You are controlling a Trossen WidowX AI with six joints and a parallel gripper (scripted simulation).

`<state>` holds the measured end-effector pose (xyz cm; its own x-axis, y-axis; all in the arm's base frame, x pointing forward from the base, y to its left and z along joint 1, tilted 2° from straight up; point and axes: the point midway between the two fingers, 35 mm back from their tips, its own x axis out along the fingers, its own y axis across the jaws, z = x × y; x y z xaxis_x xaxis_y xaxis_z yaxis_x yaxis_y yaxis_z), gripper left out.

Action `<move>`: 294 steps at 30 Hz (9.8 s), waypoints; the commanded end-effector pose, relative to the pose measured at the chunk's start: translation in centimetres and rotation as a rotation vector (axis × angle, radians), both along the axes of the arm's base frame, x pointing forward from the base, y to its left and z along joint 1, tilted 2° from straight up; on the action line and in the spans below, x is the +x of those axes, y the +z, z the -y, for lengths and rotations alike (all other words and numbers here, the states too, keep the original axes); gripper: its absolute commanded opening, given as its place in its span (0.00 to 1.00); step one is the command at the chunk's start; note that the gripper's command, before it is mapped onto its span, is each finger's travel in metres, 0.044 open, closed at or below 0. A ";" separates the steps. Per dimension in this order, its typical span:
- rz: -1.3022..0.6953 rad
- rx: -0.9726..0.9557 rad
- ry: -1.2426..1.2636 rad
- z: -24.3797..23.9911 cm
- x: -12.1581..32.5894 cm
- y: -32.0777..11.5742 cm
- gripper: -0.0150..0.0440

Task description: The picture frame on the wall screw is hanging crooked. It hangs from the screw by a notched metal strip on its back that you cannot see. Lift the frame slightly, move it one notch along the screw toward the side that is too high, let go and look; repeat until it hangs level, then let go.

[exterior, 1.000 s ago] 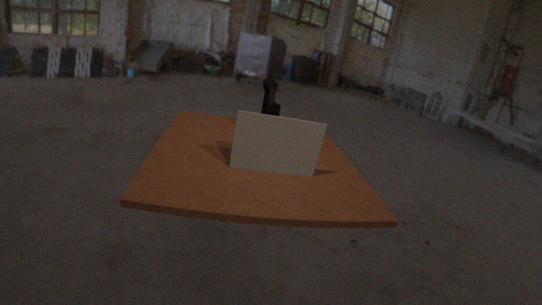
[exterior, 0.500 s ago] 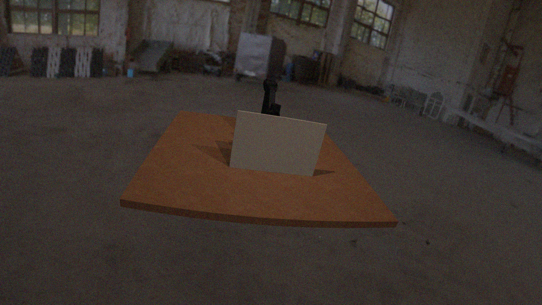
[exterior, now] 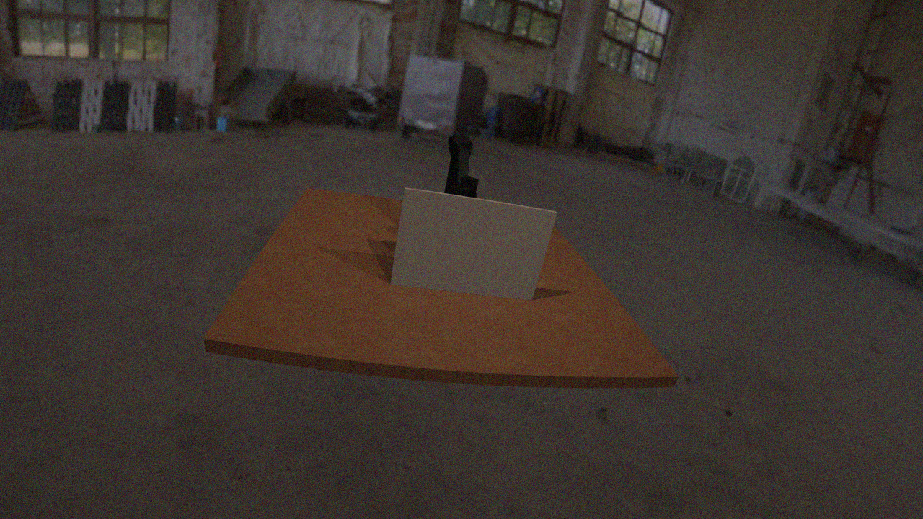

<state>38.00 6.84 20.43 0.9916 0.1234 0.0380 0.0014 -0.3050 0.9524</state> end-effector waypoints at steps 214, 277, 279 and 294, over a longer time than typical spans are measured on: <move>0.020 -0.138 -0.010 1.3 -12.2 -0.1 0.69; 0.029 -0.155 -0.012 0.1 -2.6 -0.1 0.69; 0.029 -0.155 -0.012 0.1 -2.3 -0.1 0.69; 0.031 -0.155 -0.012 -0.2 -0.1 -0.1 0.69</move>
